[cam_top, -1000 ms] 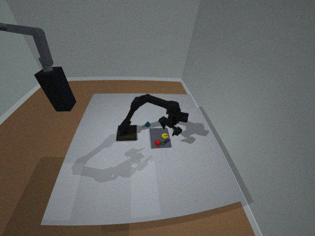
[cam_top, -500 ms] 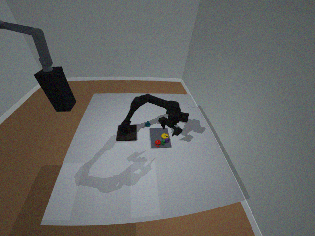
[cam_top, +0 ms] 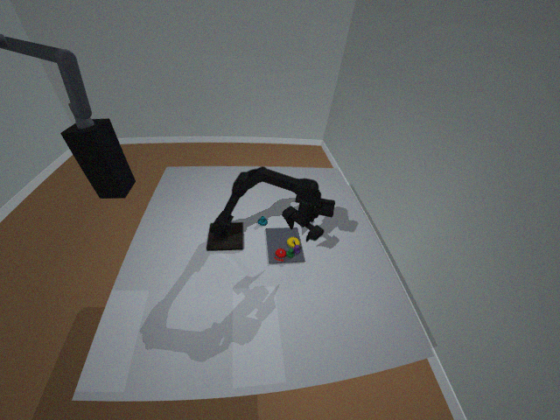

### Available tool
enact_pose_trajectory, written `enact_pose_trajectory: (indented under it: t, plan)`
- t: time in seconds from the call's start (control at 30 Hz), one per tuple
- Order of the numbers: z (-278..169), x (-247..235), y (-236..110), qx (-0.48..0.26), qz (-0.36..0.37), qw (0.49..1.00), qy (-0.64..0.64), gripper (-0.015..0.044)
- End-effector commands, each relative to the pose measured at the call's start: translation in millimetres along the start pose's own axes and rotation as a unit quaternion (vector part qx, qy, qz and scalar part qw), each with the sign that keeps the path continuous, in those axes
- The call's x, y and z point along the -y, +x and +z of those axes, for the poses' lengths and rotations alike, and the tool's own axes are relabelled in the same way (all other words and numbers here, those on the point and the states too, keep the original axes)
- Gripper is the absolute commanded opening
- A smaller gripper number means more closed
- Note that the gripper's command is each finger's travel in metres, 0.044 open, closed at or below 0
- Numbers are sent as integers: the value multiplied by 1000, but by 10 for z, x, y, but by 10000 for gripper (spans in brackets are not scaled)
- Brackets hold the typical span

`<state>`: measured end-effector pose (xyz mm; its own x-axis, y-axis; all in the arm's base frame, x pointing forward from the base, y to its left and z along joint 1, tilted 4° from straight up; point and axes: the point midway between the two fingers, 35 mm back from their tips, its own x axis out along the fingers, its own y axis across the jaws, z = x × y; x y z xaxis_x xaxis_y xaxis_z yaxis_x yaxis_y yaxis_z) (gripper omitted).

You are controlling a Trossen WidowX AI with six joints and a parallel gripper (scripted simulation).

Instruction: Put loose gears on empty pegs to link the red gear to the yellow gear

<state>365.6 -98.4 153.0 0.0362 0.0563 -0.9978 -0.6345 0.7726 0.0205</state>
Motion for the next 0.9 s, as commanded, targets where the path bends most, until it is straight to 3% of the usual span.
enact_pose_trajectory:
  t: [0.0, 0.33, 0.67, 0.87]
  plan:
    - [287, -324, -43, -1, 2, 1000, -4, 440]
    - [995, -1869, -246, 1, 6, 1000, -4, 440]
    - [882, -3426, -454, 3, 16, 1000, -3, 440]
    - [805, -3624, -484, 4, 18, 1000, -3, 440]
